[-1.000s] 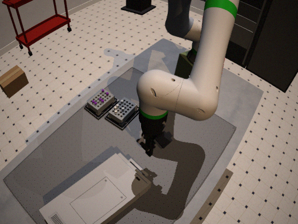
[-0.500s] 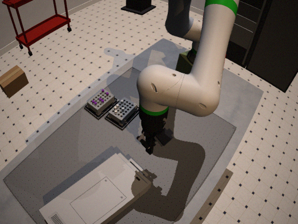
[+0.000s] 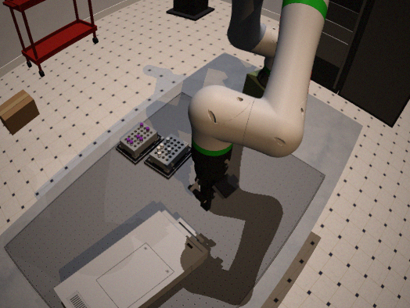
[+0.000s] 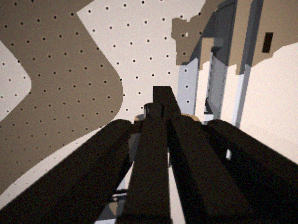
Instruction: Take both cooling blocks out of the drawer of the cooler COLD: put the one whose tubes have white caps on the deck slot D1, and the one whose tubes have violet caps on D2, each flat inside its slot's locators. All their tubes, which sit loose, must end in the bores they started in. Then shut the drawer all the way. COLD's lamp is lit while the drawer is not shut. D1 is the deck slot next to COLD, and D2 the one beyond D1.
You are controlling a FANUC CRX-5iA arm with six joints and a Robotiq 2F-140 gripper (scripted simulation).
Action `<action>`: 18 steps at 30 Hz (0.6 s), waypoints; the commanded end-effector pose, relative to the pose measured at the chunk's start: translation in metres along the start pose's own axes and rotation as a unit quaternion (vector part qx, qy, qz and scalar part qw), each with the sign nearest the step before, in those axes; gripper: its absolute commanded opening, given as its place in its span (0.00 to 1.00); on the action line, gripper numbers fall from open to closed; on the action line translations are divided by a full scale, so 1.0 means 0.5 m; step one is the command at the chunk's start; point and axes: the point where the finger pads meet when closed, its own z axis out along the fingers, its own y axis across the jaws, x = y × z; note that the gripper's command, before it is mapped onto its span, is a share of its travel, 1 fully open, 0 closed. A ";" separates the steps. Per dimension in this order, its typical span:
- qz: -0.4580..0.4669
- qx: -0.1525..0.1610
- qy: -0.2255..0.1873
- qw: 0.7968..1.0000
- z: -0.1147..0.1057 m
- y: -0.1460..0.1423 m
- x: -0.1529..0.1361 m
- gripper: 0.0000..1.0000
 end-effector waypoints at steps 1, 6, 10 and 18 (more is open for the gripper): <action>0.000 -0.001 0.000 1.000 -0.003 0.002 0.000 0.10; 0.000 -0.001 0.000 1.000 -0.003 0.002 0.000 0.10; 0.000 -0.001 0.000 1.000 -0.003 0.002 0.000 0.10; 0.000 -0.001 0.000 1.000 -0.021 -0.043 0.000 0.35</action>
